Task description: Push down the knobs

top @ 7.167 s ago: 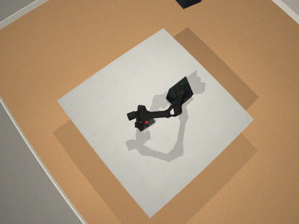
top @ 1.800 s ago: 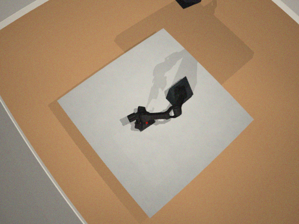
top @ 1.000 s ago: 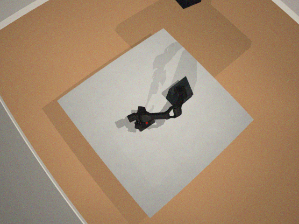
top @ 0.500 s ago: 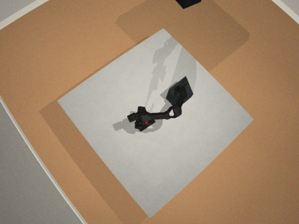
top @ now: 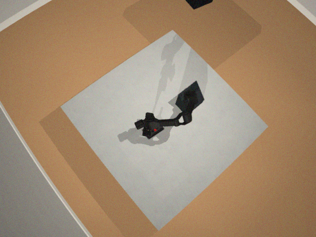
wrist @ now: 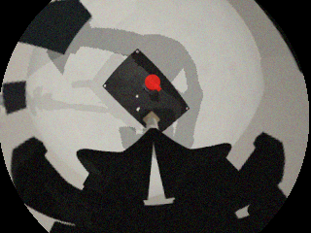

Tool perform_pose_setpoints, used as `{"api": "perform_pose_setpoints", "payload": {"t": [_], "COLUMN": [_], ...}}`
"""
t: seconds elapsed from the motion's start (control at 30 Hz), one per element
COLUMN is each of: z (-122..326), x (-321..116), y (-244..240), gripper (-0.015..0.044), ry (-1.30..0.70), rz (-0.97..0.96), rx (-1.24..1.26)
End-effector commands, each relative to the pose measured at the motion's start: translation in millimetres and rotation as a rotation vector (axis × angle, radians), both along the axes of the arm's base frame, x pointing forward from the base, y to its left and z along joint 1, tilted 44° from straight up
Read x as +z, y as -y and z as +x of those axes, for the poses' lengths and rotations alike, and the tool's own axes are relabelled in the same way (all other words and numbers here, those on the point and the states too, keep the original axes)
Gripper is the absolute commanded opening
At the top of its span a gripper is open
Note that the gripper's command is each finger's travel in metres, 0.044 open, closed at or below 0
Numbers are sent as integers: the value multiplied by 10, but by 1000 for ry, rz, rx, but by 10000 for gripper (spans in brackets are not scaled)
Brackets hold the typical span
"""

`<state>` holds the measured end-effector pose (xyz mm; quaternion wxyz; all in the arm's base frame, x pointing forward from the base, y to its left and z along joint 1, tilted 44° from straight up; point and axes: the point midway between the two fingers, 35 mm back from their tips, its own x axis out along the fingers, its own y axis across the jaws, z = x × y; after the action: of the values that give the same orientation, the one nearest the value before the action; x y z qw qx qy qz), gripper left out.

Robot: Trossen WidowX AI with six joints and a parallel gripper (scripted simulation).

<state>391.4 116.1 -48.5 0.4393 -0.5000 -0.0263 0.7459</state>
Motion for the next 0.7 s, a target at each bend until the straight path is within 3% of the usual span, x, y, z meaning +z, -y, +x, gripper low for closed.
{"api": "perform_pose_setpoints", "payload": {"t": [0.0,0.47,0.67], "z": [-2,21,0], "x": [-11,125,74], "y": [-13,119,75], "gripper": [0,0,157], "ry": [-3,-3,-13], "rz": [2,1,3], "rx": [6,6,6]}}
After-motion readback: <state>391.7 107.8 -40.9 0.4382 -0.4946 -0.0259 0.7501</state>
